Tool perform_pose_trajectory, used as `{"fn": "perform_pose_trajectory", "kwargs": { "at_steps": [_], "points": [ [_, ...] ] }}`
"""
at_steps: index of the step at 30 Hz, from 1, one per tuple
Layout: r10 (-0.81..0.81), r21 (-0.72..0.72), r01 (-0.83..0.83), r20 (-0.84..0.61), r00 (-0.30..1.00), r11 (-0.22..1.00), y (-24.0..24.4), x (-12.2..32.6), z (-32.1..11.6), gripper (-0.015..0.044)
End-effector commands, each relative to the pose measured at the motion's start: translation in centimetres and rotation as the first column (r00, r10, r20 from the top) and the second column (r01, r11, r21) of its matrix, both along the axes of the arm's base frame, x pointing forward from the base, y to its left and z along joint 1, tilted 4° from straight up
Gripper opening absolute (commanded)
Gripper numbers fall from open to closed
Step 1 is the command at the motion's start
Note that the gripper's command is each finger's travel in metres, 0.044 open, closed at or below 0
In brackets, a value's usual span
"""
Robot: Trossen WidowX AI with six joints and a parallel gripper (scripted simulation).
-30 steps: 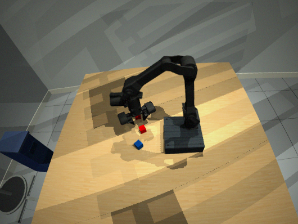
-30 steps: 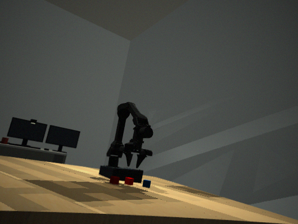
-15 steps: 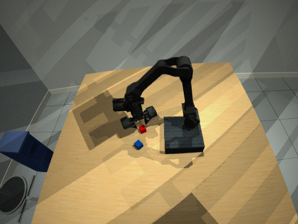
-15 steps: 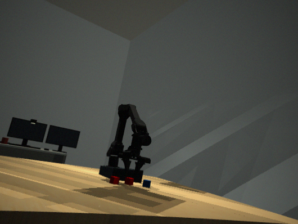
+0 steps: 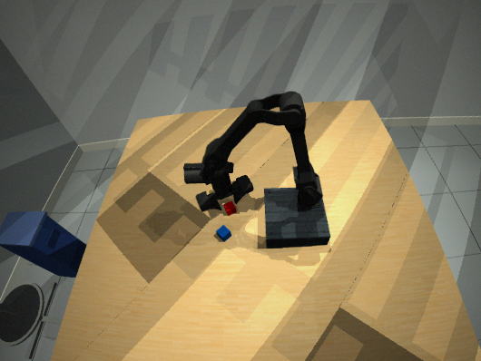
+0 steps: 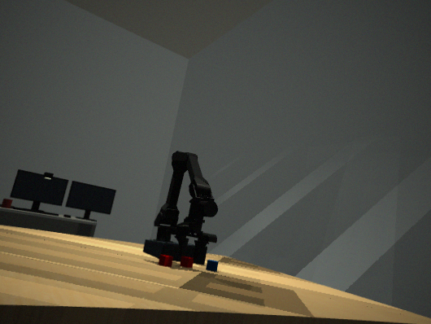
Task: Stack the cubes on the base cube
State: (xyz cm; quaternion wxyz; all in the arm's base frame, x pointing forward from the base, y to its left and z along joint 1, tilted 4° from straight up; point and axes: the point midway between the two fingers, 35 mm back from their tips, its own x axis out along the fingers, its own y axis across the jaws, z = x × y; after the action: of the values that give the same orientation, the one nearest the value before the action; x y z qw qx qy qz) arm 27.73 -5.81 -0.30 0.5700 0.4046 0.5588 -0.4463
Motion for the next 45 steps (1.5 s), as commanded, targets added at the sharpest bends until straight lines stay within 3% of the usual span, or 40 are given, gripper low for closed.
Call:
{"fn": "perform_pose_trajectory", "kwargs": {
  "at_steps": [1,5,11,18,45],
  "points": [
    [0.006,0.008,-0.006,-0.011,1.0,1.0,0.1,-0.4,-0.9,0.0265],
    [0.006,0.008,-0.006,-0.011,1.0,1.0,0.1,-0.4,-1.3,0.0265],
    [0.006,0.008,-0.006,-0.011,1.0,1.0,0.1,-0.4,-1.3,0.0107],
    [0.03,0.01,-0.03,-0.003,1.0,0.999,-0.1,-0.6,-1.0,0.0105],
    [0.017,0.01,-0.017,-0.006,1.0,1.0,0.4,0.3,7.3,0.0105]
  ]
}}
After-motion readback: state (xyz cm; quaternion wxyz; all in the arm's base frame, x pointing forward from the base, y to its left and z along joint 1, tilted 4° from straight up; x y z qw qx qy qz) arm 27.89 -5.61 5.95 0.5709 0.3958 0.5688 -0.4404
